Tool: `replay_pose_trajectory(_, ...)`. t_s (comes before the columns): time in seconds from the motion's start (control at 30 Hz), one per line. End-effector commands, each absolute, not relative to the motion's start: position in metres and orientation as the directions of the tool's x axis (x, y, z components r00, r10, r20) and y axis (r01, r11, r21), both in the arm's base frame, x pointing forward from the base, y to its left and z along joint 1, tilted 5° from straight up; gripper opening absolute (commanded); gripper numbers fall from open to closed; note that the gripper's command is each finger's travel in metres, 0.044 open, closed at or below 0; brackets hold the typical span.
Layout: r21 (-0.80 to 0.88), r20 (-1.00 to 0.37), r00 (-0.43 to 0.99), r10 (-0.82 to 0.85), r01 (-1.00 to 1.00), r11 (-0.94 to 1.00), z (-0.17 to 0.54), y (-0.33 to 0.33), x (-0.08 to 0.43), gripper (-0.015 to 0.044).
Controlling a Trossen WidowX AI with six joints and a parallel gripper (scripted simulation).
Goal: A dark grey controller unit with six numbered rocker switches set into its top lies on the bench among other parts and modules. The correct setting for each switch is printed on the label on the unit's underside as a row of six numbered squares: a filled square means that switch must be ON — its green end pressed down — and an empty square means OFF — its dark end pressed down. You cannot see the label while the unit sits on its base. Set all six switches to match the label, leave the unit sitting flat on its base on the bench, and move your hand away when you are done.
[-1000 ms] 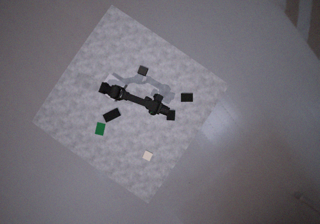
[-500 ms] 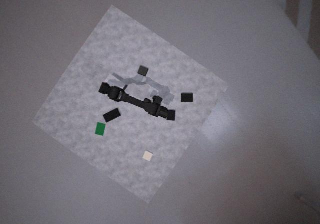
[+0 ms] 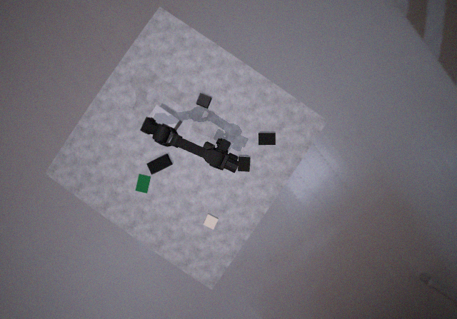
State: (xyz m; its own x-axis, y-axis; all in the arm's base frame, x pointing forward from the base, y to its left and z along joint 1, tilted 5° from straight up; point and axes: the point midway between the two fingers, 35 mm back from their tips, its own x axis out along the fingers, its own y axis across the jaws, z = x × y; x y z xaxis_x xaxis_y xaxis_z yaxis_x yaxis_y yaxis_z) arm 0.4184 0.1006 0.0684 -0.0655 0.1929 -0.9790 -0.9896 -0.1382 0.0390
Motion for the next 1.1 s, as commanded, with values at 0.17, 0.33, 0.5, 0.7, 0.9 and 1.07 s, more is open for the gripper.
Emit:
replay_pose_trajectory(0.17, 0.040, -0.978, -0.066, 0.199, -0.991, -0.130, 0.069, 0.087, 0.421, 0.0338)
replay_pose_trajectory(0.33, 0.040, -0.975, -0.067, 0.209, -0.991, -0.130, 0.070, 0.082, 0.421, 0.0338)
replay_pose_trajectory(0.5, 0.040, -0.973, -0.069, 0.220, -0.991, -0.130, 0.070, 0.078, 0.422, 0.0338)
replay_pose_trajectory(0.7, 0.040, -0.970, -0.070, 0.233, -0.991, -0.130, 0.071, 0.073, 0.422, 0.0338)
replay_pose_trajectory(0.9, 0.041, -0.967, -0.072, 0.246, -0.991, -0.130, 0.072, 0.068, 0.423, 0.0338)
replay_pose_trajectory(1.07, 0.041, -0.964, -0.073, 0.256, -0.991, -0.130, 0.072, 0.063, 0.424, 0.0338)
